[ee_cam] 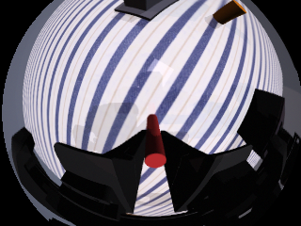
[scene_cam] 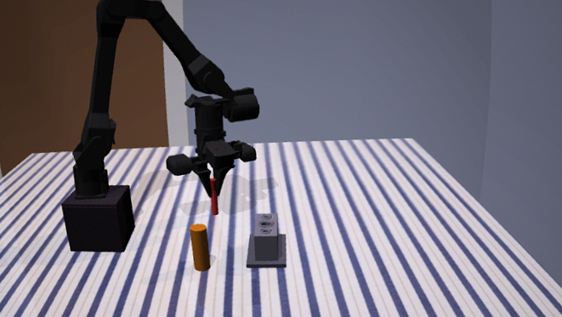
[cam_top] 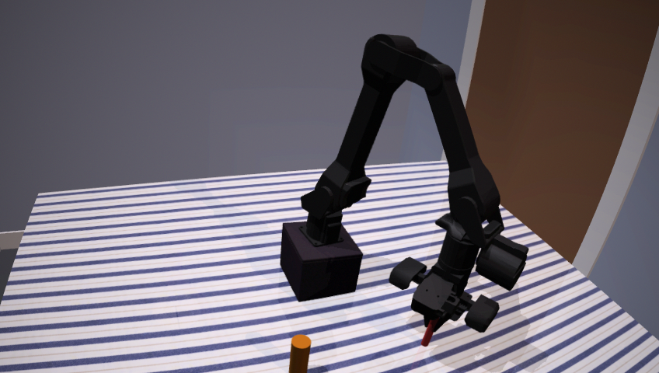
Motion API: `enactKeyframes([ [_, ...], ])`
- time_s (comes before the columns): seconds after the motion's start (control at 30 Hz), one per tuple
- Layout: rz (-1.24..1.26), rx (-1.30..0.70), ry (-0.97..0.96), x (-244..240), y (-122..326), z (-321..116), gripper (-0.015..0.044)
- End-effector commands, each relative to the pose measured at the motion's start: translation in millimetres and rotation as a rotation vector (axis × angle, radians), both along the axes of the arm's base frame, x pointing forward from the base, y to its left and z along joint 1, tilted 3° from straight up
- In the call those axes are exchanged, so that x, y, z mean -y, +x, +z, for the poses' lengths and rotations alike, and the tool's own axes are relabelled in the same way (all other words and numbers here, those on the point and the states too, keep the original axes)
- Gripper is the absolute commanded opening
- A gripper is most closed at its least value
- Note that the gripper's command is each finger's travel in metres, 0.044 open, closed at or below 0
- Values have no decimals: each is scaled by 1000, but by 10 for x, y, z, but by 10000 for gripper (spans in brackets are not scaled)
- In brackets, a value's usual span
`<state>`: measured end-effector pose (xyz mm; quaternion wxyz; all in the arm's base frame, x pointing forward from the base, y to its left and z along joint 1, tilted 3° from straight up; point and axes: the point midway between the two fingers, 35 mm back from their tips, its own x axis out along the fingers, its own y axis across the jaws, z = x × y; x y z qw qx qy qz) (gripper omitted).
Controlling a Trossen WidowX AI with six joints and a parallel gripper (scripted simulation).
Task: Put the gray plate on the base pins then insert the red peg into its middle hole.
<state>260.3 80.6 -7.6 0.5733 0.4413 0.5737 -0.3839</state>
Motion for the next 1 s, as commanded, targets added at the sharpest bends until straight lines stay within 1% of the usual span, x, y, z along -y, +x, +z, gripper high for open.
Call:
enactKeyframes([
  [0.0, -6, 1, -5, 7, 5, 9, 0],
  [0.93, -6, 2, -5, 41, 25, 841, 0],
  [0.97, -11, -16, -5, 31, 12, 703, 0],
])
